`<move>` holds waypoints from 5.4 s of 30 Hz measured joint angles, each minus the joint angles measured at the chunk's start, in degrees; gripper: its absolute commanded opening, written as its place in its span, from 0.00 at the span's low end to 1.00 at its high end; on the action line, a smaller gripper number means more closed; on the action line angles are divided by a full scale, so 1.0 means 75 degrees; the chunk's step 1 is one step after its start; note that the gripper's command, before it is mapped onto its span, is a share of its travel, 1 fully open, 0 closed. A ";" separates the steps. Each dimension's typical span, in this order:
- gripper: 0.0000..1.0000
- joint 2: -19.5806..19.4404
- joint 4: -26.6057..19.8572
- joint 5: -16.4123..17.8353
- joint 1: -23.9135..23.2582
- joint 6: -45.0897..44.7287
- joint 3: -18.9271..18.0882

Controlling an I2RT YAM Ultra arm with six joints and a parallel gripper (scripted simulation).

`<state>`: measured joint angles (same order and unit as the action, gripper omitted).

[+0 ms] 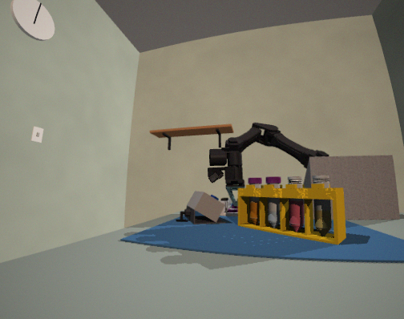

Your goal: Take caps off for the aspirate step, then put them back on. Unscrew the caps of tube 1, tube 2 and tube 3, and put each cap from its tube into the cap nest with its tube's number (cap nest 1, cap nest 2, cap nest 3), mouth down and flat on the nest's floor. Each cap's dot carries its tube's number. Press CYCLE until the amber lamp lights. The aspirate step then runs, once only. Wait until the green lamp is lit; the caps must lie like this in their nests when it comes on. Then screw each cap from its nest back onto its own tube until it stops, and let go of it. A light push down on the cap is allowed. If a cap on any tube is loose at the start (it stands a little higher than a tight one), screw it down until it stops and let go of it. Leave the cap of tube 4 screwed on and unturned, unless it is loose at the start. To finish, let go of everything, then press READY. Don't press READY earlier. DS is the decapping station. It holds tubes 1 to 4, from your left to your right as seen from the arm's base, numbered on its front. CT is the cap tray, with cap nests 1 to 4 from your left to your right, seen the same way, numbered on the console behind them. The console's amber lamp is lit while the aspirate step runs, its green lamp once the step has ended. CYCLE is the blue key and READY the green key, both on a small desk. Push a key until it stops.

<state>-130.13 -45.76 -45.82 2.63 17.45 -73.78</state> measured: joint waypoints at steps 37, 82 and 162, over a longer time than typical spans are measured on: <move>0.00 -0.0038 0.0175 -0.0026 -0.0006 -0.0163 -0.0096; 0.00 -0.0093 0.0542 -0.0067 -0.0184 -0.0417 0.0061; 0.47 0.0227 -0.4234 0.0463 0.1684 0.2203 -0.2573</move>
<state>-128.42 -77.52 -42.35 15.27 33.98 -93.08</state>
